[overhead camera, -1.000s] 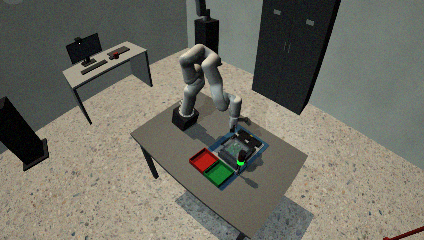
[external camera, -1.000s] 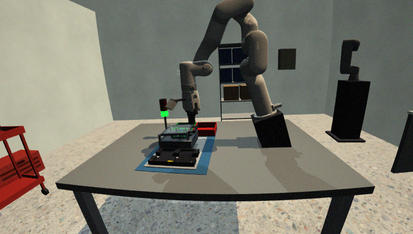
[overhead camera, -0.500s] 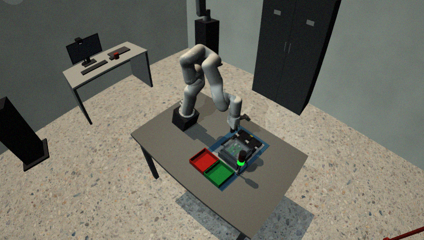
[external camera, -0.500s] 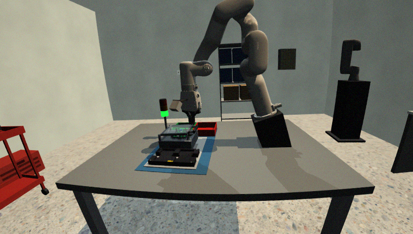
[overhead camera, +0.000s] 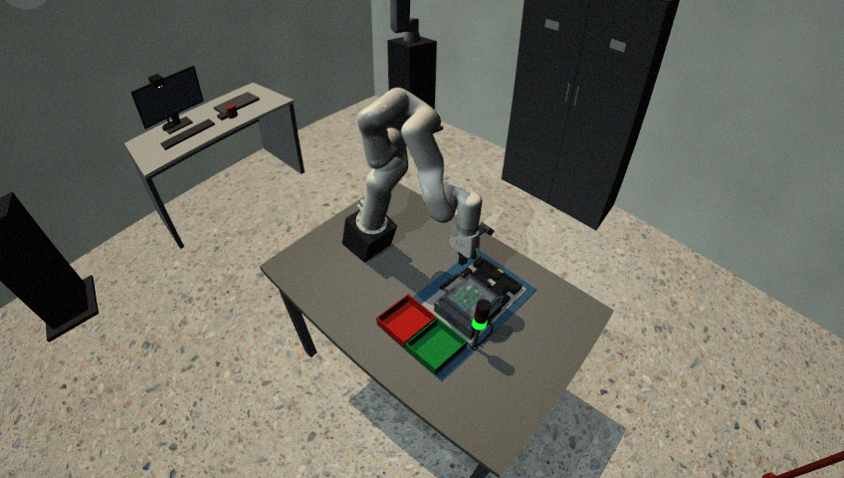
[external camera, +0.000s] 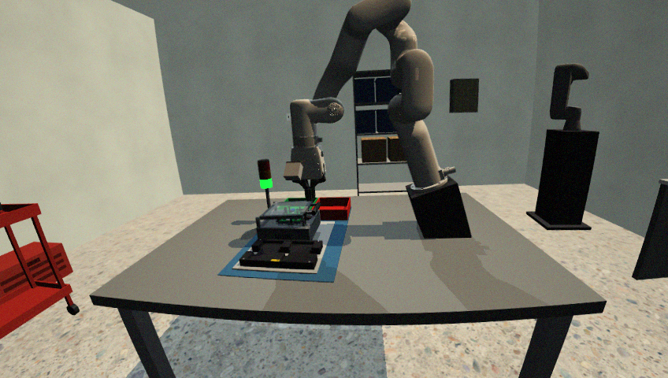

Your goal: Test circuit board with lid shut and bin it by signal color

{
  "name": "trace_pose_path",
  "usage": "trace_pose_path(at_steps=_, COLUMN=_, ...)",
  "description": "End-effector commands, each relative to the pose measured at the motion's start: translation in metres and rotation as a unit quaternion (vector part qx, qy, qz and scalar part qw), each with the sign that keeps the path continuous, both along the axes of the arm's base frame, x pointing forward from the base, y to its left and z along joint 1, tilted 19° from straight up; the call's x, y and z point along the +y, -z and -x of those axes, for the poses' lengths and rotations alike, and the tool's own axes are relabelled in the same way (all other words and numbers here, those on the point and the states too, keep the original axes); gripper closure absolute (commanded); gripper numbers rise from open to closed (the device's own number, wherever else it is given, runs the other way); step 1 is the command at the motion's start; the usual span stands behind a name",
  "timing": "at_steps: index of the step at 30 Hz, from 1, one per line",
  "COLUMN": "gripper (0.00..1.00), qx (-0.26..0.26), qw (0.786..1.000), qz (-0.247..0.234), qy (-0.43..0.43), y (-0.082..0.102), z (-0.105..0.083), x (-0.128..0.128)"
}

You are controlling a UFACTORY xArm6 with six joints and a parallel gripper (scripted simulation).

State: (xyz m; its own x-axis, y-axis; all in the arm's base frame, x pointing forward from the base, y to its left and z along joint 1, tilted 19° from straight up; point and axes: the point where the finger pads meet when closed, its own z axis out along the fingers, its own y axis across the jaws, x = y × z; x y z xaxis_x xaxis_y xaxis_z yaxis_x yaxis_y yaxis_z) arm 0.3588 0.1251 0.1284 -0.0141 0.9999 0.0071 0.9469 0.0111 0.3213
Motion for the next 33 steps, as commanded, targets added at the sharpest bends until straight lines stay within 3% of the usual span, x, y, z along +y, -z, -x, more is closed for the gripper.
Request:
trace_pose_path(at_steps=1, gripper=1.00, qx=0.001, qw=1.000, qz=0.001, qy=-0.018, y=-0.0013, z=-0.0009, x=0.0004)
trace_pose_path(at_steps=14, gripper=1.00, qx=0.001, qw=1.000, qz=0.002, qy=-0.021, y=-0.0013, z=-0.0009, x=0.0004)
trace_pose_path(at_steps=15, gripper=0.73, qx=0.001, qw=1.000, qz=0.002, qy=-0.021, y=-0.0013, z=-0.0009, x=0.0004)
trace_pose_path(at_steps=33, gripper=0.73, qx=0.001, qw=1.000, qz=0.002, qy=-0.021, y=-0.0013, z=-0.0009, x=0.0004)
